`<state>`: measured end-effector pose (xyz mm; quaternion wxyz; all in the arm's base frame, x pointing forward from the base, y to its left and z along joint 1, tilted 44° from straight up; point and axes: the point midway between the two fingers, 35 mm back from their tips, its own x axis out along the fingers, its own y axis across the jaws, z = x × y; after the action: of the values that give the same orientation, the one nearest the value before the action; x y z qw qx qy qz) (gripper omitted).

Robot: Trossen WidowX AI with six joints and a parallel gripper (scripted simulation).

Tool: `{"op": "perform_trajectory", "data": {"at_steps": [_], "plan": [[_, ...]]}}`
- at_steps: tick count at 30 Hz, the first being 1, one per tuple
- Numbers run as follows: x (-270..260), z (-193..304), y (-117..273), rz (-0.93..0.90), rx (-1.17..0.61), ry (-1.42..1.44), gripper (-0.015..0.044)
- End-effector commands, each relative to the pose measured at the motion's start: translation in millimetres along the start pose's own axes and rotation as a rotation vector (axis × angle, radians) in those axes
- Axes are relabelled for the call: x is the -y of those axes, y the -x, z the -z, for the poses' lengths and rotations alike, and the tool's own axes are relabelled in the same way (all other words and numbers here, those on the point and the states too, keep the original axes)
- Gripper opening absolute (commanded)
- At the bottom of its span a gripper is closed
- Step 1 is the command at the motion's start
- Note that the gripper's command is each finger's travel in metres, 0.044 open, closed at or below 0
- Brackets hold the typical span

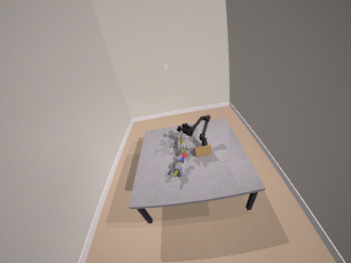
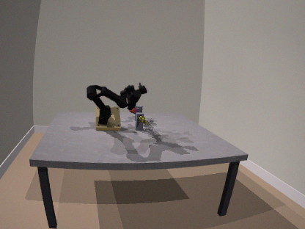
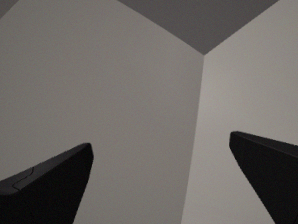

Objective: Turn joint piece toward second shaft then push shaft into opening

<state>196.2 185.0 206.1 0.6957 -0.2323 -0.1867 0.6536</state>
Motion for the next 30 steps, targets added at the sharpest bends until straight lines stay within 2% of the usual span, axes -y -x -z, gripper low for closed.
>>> {"op": "perform_trajectory", "data": {"at_steps": [1, 2, 14, 30], "plan": [[0.0, 0.0, 0.0, 0.0, 0.0, 0.0, 0.0426], [0.0, 0.0, 0.0, 0.0, 0.0, 0.0, 0.044], [8.5, 23.9, -22.9, 0.002, -0.114, -0.343, 0.044], [-0.2, 62.5, -56.5, 0.006, -0.368, -0.82, 0.044]]}}
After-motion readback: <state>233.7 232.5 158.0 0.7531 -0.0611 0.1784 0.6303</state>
